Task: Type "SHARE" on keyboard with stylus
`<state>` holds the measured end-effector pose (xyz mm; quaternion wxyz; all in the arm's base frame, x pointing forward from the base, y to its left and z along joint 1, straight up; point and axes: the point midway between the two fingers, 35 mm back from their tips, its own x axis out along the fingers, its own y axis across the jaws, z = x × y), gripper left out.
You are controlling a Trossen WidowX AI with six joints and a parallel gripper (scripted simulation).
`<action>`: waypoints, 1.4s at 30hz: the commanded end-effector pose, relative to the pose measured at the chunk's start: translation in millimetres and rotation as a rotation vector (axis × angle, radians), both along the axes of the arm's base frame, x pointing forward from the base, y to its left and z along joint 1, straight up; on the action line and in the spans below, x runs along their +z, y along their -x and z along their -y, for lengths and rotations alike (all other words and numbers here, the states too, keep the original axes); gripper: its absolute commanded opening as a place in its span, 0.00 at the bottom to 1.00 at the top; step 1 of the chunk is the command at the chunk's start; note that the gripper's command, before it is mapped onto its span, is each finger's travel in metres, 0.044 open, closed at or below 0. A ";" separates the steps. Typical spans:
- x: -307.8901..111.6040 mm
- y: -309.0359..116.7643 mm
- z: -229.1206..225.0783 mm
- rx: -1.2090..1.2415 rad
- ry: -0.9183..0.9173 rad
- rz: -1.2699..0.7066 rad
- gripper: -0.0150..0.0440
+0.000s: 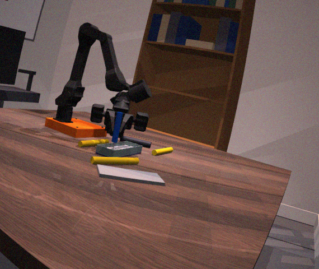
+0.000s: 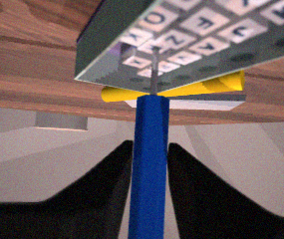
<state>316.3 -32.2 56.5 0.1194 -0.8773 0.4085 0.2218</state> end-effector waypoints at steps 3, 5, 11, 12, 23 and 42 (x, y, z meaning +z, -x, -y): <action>-1.6 0.5 -0.2 0.004 0.001 -0.010 0.39; -0.2 0.5 -0.2 0.004 0.001 -0.010 0.39; 4.0 0.2 -0.2 0.004 0.001 -0.010 0.39; 6.7 0.1 -0.3 0.004 0.001 -0.010 0.39; 37.1 1.0 0.1 0.004 0.000 -0.010 0.39; 31.2 4.5 -47.2 -0.006 -0.028 -0.028 0.25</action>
